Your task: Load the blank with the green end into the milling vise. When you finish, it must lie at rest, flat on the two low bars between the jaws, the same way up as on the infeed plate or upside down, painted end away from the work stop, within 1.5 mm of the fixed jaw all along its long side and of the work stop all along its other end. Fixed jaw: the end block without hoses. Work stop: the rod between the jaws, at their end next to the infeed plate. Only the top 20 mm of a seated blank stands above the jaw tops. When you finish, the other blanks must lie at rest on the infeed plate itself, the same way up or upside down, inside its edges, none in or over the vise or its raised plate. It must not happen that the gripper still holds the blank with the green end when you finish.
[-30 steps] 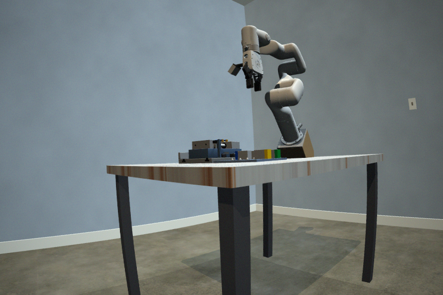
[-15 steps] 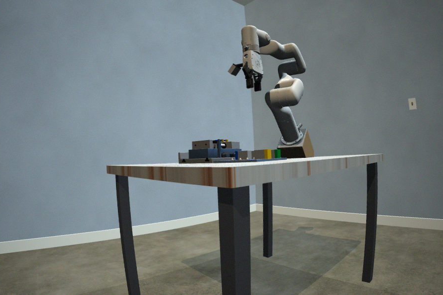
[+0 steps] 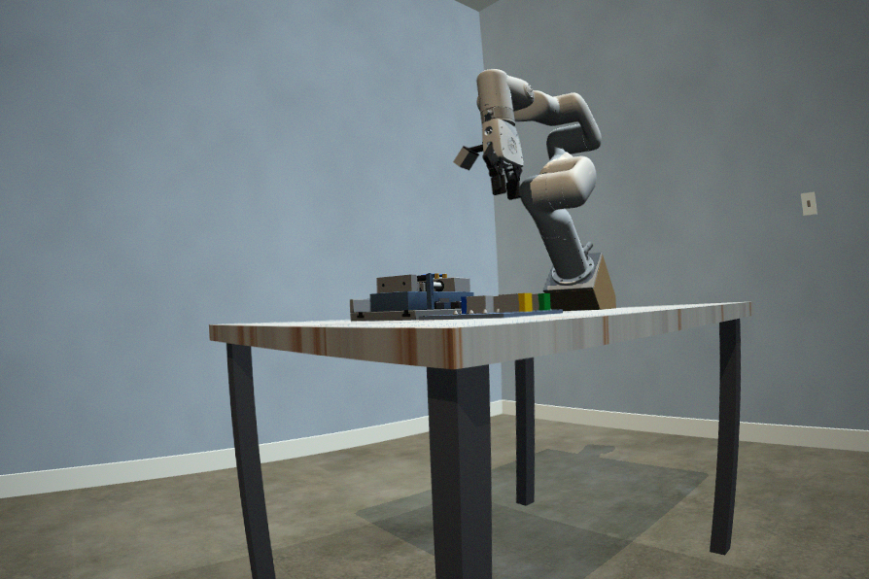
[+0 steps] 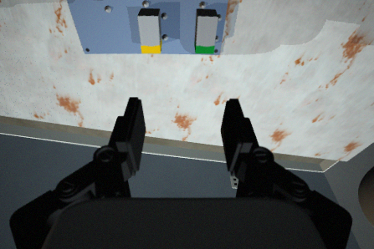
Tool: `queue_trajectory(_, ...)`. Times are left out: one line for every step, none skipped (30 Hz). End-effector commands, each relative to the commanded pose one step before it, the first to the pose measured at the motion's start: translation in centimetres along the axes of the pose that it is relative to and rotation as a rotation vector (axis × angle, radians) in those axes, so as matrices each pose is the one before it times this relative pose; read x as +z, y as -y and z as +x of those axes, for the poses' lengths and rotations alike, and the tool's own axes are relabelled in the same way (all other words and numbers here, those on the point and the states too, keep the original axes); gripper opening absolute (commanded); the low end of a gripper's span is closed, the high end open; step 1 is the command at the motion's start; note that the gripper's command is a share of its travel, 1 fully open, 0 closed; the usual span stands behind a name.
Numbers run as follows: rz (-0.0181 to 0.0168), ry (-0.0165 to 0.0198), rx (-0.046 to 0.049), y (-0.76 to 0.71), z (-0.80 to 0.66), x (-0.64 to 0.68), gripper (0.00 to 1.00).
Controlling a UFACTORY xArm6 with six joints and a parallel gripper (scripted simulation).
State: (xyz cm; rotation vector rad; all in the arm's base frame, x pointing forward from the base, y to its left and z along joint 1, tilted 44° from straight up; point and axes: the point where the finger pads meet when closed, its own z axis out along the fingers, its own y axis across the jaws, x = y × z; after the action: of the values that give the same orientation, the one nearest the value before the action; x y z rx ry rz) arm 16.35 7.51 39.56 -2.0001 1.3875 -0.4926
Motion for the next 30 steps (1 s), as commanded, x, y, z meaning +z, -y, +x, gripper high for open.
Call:
queue_trajectory(0.00692,-0.04687,-0.00006,0.108,-0.113,-0.043,0.63)
queue_trajectory(0.00000,0.00000,0.00000,0.000,0.000,0.000,0.63)
queue_trajectory(-0.00084,0.04253,-0.00109,-0.120,-0.043,0.418,0.63)
queue_trajectory(0.00009,-0.00472,0.00014,-0.129,-0.093,0.474,0.63)
queue_trajectory(0.00009,-0.00472,0.00014,-0.129,-0.095,0.474,0.63)
queue_trajectory(0.00009,-0.00472,0.00014,-0.129,-0.097,0.473,0.63)
queue_trajectory(0.00009,-0.00472,0.00014,-0.129,-0.099,0.473,0.63)
queue_trajectory(0.00009,-0.00472,0.00014,-0.129,-0.101,0.472,0.63)
queue_trajectory(0.00009,-0.00472,0.00014,-0.129,-0.104,0.472,0.63)
queue_trajectory(0.00009,-0.00472,0.00014,-0.129,-0.106,0.471,0.63)
queue_trajectory(0.00009,-0.00472,0.00014,-0.129,-0.108,0.471,0.63)
queue_trajectory(0.00009,-0.00472,0.00014,-0.129,-0.110,0.470,0.63)
queue_trajectory(0.00000,0.00000,0.00000,0.000,0.000,0.000,0.63)
queue_trajectory(0.00000,0.00000,0.00000,0.000,0.000,0.000,0.63)
queue_trajectory(0.00000,0.00000,0.00000,0.000,0.000,0.000,0.63)
queue_trajectory(0.00000,0.00000,0.00000,0.000,0.000,0.000,0.63)
queue_trajectory(0.00000,0.00000,0.00000,0.000,0.000,0.000,0.63)
queue_trajectory(0.00000,0.00000,0.00000,0.000,0.000,0.000,0.63)
queue_trajectory(0.00000,0.00000,0.00000,0.000,0.000,0.000,0.63)
queue_trajectory(-0.00261,0.03959,-0.00357,-0.073,-0.121,0.452,0.63)
queue_trajectory(0.00027,-0.00434,0.00046,-0.145,-0.104,0.527,0.63)
queue_trajectory(0.00027,-0.00434,0.00046,-0.145,-0.106,0.526,0.63)
queue_trajectory(0.00027,-0.00434,0.00046,-0.146,-0.108,0.526,0.63)
queue_trajectory(0.00027,-0.00434,0.00046,-0.146,-0.111,0.525,0.63)
queue_trajectory(0.00027,-0.00434,0.00046,-0.146,-0.113,0.525,0.63)
queue_trajectory(0.00027,-0.00434,0.00046,-0.146,-0.115,0.524,0.63)
queue_trajectory(0.00027,-0.00434,0.00046,-0.146,-0.117,0.524,0.63)
queue_trajectory(0.00027,-0.00434,0.00046,-0.147,-0.119,0.523,0.63)
queue_trajectory(0.00027,-0.00434,0.00046,-0.147,-0.122,0.523,0.63)
queue_trajectory(0.00000,0.00000,0.00000,0.000,0.000,0.000,0.63)
